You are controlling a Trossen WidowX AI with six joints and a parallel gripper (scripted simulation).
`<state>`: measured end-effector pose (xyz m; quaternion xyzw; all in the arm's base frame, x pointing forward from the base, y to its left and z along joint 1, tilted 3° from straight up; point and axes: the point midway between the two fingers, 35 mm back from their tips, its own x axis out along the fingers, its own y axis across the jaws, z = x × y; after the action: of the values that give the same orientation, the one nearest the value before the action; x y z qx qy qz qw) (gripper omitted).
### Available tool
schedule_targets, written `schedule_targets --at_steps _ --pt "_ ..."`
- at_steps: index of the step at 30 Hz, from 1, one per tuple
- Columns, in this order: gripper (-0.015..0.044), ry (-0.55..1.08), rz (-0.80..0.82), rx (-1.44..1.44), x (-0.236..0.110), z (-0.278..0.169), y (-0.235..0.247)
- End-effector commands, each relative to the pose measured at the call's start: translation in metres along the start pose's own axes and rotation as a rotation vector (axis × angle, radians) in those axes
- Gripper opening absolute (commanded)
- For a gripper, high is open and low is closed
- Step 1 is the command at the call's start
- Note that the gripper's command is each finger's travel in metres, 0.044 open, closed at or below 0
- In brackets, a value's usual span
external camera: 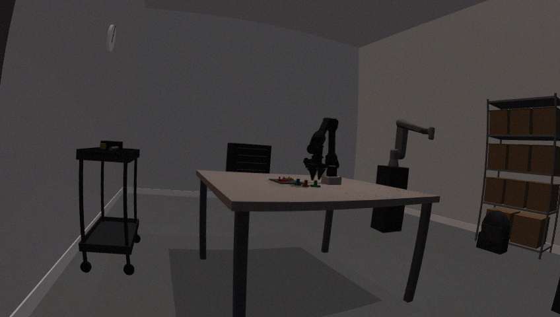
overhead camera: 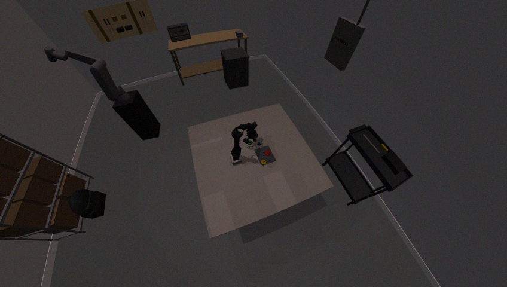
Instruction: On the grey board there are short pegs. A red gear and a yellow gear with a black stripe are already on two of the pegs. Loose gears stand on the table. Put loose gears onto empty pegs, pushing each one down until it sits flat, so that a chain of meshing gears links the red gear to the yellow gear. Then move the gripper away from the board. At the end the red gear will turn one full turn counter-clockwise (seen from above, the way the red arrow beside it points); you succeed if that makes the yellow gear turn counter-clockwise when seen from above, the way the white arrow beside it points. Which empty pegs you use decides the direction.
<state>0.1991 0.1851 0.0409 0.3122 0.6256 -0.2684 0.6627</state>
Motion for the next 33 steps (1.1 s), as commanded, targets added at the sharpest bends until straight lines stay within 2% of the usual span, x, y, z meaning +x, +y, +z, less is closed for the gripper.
schedule_targets --at_steps 1,11,25,32,33 --pt "0.044 0.001 -0.007 0.005 0.0077 -0.0001 -0.0024" --pt "0.044 0.001 -0.007 0.005 0.0148 -0.0002 -0.0028" --pt "0.0072 0.001 -0.007 0.005 0.0148 -0.0002 -0.0028" --pt "0.0026 0.001 -0.007 0.005 0.0148 -0.0002 -0.0028" --pt "0.0 0.001 -0.007 0.005 0.0148 -0.0002 -0.0028"
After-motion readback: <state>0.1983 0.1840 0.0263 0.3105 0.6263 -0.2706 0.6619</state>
